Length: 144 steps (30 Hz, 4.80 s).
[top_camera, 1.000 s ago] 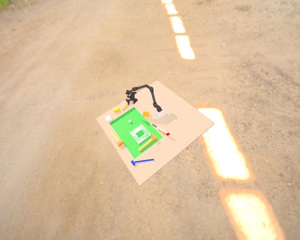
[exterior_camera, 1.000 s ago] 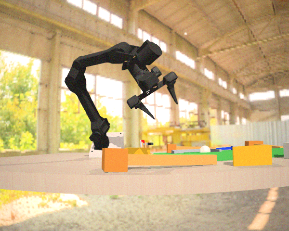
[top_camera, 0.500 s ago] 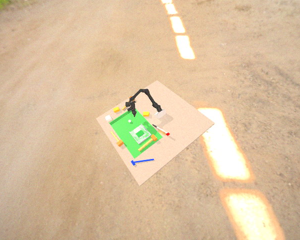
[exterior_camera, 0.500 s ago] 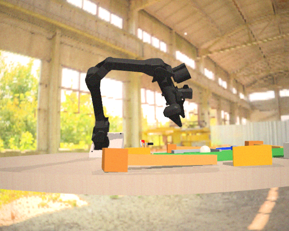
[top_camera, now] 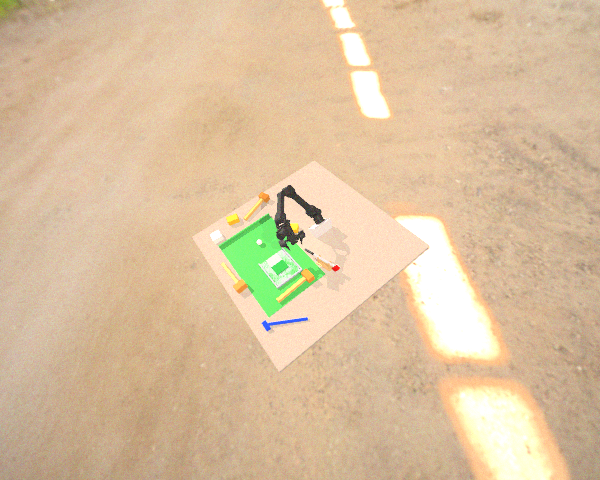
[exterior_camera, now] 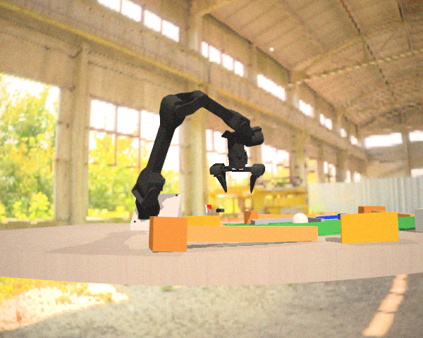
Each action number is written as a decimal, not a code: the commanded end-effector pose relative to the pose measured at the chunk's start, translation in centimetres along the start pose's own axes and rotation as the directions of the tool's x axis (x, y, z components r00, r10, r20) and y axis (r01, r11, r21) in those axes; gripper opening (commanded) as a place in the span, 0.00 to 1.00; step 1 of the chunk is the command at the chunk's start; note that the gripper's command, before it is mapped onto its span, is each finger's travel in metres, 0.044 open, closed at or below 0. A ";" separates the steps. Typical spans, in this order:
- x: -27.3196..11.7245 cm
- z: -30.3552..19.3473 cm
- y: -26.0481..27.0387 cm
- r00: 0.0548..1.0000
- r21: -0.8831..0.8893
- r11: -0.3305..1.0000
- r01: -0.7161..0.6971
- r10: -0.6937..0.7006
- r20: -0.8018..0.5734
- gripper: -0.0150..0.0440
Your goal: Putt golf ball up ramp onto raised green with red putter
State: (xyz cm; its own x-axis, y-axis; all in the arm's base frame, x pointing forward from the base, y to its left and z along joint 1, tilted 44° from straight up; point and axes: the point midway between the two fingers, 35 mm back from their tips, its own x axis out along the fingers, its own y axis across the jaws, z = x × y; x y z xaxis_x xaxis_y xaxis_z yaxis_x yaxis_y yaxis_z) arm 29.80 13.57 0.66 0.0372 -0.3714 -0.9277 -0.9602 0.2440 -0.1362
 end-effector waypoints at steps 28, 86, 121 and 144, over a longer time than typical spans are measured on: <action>8.3 0.6 7.2 0.988 -0.502 0.856 -0.123 0.056 -0.146 1.00; 3.5 2.9 7.4 0.989 -0.500 0.858 -0.119 0.057 -0.137 0.25; -8.9 -14.5 -4.7 0.976 0.408 0.896 0.176 -0.106 -0.189 0.25; -15.4 -30.7 -3.4 0.922 0.839 0.381 0.388 -0.148 -0.359 0.25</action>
State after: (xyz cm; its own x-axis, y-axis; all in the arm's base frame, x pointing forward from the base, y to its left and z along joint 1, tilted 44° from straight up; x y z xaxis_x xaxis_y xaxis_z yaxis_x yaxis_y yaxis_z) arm 24.22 -8.83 25.77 0.0768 -0.6960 -0.7139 -0.1395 0.7014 -0.6989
